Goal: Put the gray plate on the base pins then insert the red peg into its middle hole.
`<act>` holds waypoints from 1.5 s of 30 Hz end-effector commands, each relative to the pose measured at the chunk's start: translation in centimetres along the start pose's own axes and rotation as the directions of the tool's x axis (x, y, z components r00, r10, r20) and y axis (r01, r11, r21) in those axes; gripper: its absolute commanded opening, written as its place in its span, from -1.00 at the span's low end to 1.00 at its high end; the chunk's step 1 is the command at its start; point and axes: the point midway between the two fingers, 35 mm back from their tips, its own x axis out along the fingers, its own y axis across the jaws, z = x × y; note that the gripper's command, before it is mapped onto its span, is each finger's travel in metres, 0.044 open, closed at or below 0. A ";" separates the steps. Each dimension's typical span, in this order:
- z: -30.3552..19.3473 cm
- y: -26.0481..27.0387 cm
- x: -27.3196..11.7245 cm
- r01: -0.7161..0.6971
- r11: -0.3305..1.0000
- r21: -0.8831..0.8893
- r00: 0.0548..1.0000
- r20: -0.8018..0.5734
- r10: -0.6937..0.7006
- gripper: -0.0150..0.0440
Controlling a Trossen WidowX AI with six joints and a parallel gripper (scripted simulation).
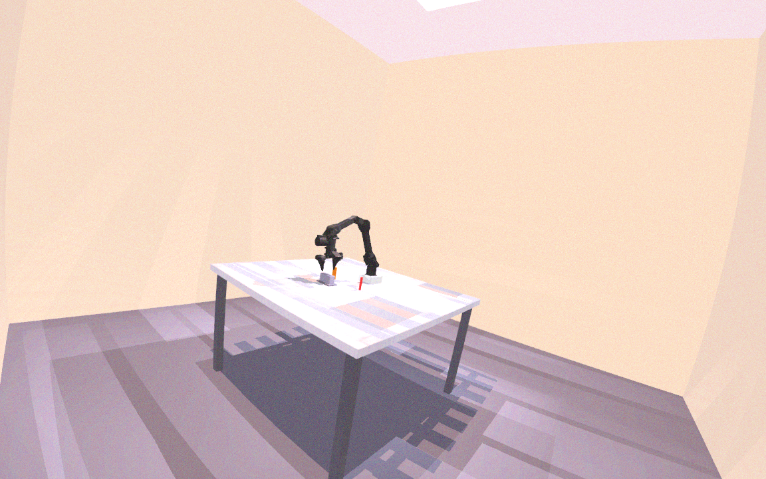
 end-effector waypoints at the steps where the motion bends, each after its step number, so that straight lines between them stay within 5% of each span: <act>1: 0.1 0.3 -5.6 0.027 1.000 0.002 1.000 0.000 -0.027 1.00; 11: 0.1 -0.1 -5.9 0.028 1.000 0.015 1.000 0.000 -0.028 1.00; 17: 3.8 1.0 -6.1 0.022 0.908 0.418 1.000 0.005 -0.026 1.00; 22: 7.0 2.4 -6.2 0.010 0.680 0.734 1.000 0.009 -0.025 1.00; 29: 11.1 4.8 -6.2 -0.009 0.197 0.980 1.000 0.014 -0.022 1.00; 45: 16.0 9.2 -6.0 -0.024 -0.535 0.844 1.000 0.016 -0.018 1.00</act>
